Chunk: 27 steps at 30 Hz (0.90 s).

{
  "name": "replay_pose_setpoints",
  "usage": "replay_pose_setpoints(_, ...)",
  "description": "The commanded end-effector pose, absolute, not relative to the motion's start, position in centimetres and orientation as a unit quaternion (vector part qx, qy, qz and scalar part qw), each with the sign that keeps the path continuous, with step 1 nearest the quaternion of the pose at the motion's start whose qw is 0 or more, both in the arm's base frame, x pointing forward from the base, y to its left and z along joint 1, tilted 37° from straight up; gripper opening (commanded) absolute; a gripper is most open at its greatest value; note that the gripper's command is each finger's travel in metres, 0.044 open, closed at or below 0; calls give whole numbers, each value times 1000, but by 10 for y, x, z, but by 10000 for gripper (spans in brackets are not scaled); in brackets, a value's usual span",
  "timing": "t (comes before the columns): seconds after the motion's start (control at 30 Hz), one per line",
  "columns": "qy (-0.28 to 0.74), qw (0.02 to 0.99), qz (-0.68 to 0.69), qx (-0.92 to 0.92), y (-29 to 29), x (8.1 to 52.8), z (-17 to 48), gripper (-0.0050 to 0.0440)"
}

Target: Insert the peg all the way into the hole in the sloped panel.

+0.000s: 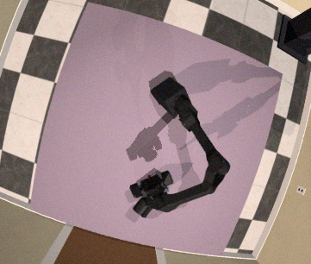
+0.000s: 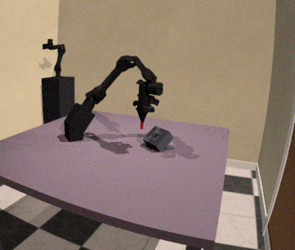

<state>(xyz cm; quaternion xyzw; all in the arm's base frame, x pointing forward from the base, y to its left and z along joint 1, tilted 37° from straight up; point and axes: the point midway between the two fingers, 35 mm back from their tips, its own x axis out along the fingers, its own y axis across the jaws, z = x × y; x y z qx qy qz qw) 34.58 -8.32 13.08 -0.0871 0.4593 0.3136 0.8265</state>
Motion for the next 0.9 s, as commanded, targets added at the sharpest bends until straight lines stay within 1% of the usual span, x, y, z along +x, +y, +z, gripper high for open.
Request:
replay_pose_setpoints(0.0, 452, 831, 311, -91, -99, 350, 135, 0)
replay_pose_setpoints(0.27, 447, 834, 311, -89, -125, 351, 129, 0)
replay_pose_setpoints(0.87, 458, 840, 289, -19, -124, 351, 127, 0)
